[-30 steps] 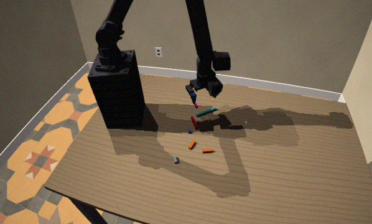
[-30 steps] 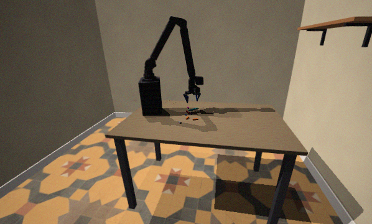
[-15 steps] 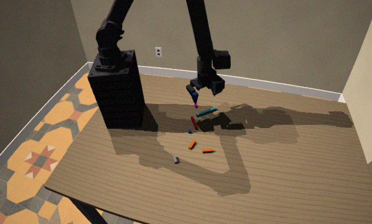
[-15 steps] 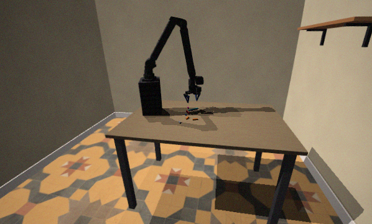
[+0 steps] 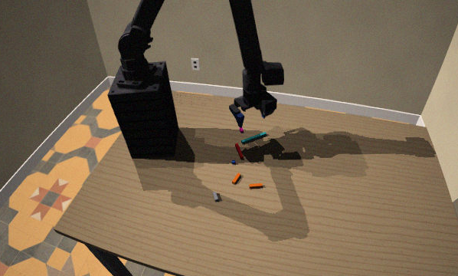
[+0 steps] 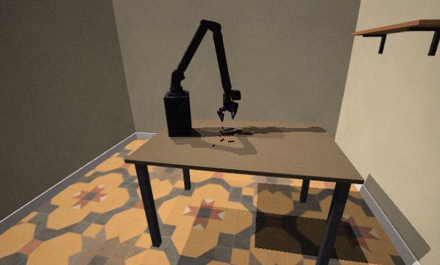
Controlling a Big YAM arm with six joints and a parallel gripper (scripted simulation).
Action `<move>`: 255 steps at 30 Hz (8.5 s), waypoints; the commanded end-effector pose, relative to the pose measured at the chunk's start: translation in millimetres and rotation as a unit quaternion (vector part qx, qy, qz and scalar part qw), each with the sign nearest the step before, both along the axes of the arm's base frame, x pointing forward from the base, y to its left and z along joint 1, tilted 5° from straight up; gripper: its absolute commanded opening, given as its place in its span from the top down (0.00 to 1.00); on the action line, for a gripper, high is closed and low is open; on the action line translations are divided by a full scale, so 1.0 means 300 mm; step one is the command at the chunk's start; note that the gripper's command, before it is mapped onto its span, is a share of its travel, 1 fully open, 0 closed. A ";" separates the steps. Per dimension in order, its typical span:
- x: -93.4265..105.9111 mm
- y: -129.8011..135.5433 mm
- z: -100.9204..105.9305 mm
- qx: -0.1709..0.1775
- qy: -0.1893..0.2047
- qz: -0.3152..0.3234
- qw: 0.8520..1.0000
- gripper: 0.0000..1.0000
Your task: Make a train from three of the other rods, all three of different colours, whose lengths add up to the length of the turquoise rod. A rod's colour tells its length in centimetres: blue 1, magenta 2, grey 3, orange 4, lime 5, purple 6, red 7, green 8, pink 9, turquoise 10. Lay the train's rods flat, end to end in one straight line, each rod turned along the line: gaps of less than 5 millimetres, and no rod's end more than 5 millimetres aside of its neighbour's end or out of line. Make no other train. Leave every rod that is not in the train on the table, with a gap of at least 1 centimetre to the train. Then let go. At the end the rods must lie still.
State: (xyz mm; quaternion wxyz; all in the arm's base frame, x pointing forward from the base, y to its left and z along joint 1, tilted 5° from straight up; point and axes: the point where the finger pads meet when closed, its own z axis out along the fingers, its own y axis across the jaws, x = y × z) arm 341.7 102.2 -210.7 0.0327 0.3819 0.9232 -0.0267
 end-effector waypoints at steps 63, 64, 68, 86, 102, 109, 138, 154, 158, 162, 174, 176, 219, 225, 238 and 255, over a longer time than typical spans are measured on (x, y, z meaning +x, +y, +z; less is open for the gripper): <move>-0.008 -0.002 -0.017 -0.006 0.010 0.004 1.000 0.00; -0.008 -0.002 -0.017 -0.006 0.010 0.004 1.000 0.00; -0.008 -0.002 -0.017 -0.006 0.010 0.004 1.000 0.00; -0.008 -0.002 -0.017 -0.006 0.010 0.004 1.000 0.00; -0.053 -0.012 -0.021 -0.008 0.015 0.111 0.994 0.00; -0.050 0.002 -0.020 -0.008 0.013 0.157 0.988 0.00; -0.098 0.009 0.011 -0.017 0.016 0.385 0.922 0.00; -0.098 0.009 0.011 -0.016 0.015 0.382 0.924 0.00; -0.098 0.009 0.011 -0.016 0.015 0.382 0.924 0.00; -0.098 0.009 0.011 -0.016 0.015 0.382 0.924 0.00; -0.098 0.009 0.011 -0.016 0.015 0.382 0.924 0.00; -0.098 0.009 0.011 -0.016 0.015 0.382 0.924 0.00; -0.098 0.009 0.011 -0.016 0.015 0.382 0.924 0.00; -0.097 0.006 0.011 -0.017 0.016 0.385 0.923 0.00; -0.091 -0.065 0.019 -0.022 0.025 0.481 0.876 0.00; -0.077 -0.117 0.023 -0.029 0.033 0.608 0.793 0.00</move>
